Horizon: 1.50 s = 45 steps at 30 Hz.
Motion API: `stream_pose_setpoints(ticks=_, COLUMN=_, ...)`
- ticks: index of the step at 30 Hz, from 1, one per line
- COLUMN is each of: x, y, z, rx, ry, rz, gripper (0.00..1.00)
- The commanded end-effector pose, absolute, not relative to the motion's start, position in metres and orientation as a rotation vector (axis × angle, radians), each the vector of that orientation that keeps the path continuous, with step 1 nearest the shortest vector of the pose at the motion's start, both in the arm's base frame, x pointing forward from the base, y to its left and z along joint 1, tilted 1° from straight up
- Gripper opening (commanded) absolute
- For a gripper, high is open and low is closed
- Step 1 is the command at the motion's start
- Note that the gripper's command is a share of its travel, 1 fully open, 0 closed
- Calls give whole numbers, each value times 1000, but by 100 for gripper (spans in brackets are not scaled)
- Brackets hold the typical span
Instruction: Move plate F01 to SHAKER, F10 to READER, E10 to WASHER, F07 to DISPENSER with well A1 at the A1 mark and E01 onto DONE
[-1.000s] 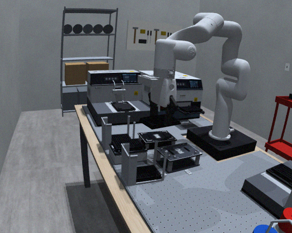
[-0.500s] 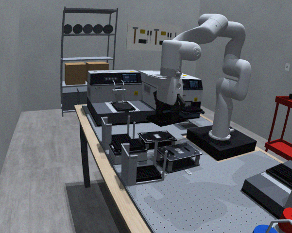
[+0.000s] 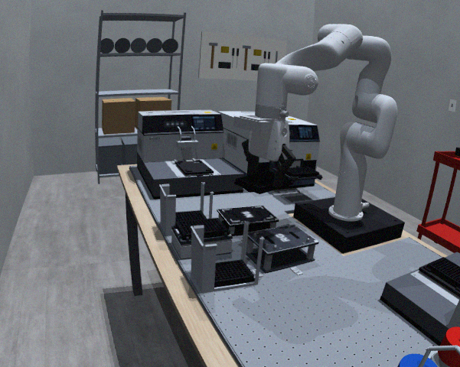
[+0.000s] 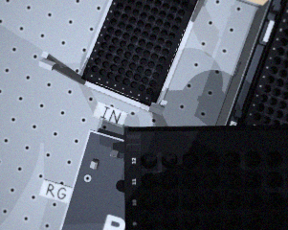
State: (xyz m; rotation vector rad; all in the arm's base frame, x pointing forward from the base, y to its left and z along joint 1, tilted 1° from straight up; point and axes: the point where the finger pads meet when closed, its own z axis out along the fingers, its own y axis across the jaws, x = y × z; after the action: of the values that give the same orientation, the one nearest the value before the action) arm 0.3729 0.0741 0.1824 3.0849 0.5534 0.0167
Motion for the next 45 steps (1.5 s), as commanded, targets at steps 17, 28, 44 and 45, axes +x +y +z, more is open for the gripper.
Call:
stream_pose_setpoints(ticks=17, x=362, y=17, z=185, rx=3038, ry=768, rz=25, gripper=0)
stream_pose_setpoints(ticks=28, x=362, y=-13, z=185, rx=3008, ry=874, rz=25, gripper=0)
stream_pose_setpoints(ticks=44, x=364, y=-58, z=185, rx=2972, ry=988, rz=24, gripper=0)
stream_pose_setpoints(ticks=45, x=364, y=-61, z=185, rx=2966, ry=1005, rz=24, gripper=0)
